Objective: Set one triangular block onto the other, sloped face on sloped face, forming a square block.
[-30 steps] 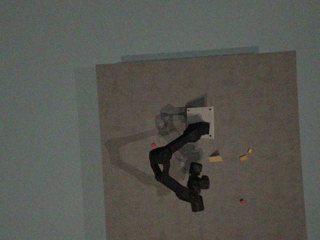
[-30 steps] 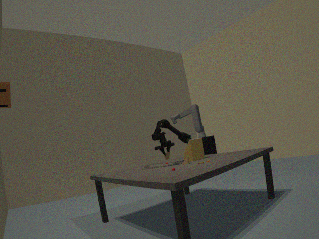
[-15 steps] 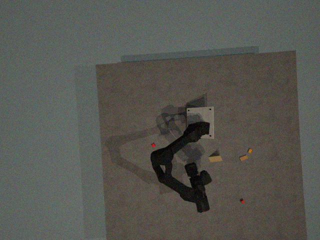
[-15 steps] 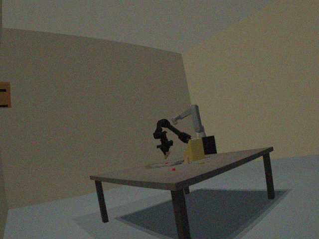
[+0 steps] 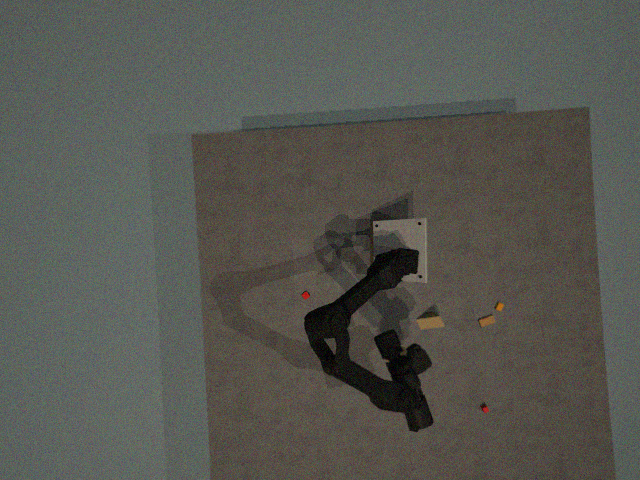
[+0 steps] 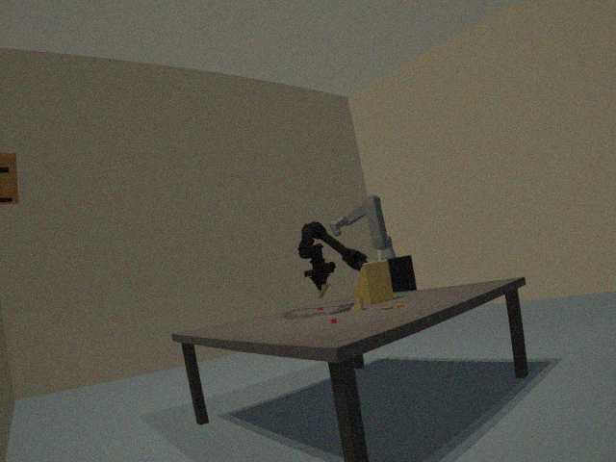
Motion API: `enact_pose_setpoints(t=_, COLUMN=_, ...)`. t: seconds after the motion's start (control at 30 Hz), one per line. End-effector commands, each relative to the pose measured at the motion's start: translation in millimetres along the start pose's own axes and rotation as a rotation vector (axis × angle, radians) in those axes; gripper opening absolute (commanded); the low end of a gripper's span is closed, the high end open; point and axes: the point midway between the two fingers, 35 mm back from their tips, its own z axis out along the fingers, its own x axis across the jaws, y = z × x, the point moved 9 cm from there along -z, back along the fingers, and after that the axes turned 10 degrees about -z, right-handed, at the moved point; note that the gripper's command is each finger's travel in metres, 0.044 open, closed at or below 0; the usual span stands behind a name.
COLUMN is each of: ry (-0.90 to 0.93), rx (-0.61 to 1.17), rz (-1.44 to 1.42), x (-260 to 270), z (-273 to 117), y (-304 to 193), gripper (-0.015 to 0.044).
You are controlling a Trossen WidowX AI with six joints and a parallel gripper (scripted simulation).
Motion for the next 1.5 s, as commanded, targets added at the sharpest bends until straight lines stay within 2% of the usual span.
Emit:
enact_pose_setpoints(t=0.0, ry=-0.001, rx=-0.008, rz=-0.011, x=-5, z=-7, y=17, gripper=0.0)
enact_pose_setpoints(t=0.63, ry=0.008, rx=-0.003, rz=-0.008, x=-10, z=-43, y=98, gripper=0.0)
enact_pose_setpoints(t=0.77, ry=0.01, rx=-0.001, rz=-0.008, x=-10, z=-43, y=101, gripper=0.0)
enact_pose_setpoints(t=1.3, ry=0.01, rx=0.0, rz=-0.008, x=-15, z=25, y=123, gripper=0.0)
enact_pose_setpoints(t=1.47, ry=0.01, rx=0.001, rz=-0.008, x=-13, z=30, y=125, gripper=0.0)
